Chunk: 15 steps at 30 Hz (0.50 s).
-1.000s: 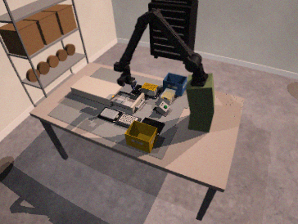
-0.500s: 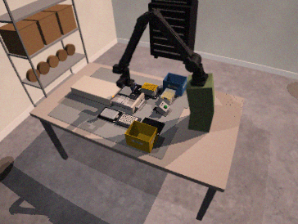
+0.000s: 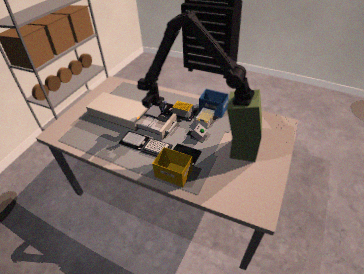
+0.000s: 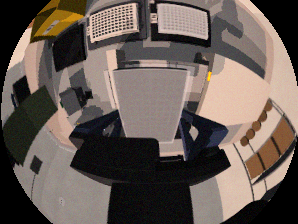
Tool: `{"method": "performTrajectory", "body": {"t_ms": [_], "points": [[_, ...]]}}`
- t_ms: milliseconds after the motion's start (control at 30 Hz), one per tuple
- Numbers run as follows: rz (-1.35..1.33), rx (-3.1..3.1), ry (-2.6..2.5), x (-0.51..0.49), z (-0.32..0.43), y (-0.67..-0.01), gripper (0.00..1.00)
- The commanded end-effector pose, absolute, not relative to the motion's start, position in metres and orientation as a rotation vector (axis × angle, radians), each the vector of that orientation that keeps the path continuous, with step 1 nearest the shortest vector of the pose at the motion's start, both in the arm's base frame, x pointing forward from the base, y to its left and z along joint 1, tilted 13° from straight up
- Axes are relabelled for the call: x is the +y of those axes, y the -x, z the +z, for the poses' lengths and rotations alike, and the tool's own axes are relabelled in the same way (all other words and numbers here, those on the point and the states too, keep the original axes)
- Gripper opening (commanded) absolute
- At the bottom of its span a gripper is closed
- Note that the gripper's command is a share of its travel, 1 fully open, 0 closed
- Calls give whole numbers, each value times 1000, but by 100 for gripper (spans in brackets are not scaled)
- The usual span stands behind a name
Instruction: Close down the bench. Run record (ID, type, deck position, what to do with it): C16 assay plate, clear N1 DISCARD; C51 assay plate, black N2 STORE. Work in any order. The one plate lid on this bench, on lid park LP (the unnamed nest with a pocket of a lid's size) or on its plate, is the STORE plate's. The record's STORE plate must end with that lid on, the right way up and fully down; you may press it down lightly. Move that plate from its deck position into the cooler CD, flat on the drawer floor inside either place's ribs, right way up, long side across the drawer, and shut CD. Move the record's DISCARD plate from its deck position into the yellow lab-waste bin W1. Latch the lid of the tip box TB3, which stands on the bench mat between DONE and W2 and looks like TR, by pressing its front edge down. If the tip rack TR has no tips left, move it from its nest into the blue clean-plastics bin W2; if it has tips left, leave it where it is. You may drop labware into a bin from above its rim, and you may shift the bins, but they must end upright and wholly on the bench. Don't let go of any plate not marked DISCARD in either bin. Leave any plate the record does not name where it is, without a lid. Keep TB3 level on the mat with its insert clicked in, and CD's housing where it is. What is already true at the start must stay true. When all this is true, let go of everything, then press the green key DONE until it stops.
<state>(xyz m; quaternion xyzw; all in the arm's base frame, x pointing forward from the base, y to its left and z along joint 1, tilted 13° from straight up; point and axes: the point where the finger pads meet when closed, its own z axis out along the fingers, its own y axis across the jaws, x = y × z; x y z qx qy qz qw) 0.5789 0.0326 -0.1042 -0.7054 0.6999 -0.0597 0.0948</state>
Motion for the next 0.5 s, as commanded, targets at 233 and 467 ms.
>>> {"method": "performTrajectory", "body": {"t_ms": [233,467], "points": [[-215,2063,2064,23,-88,-600,0],[-213,2065,2064,23,-89,-600,0]]}}
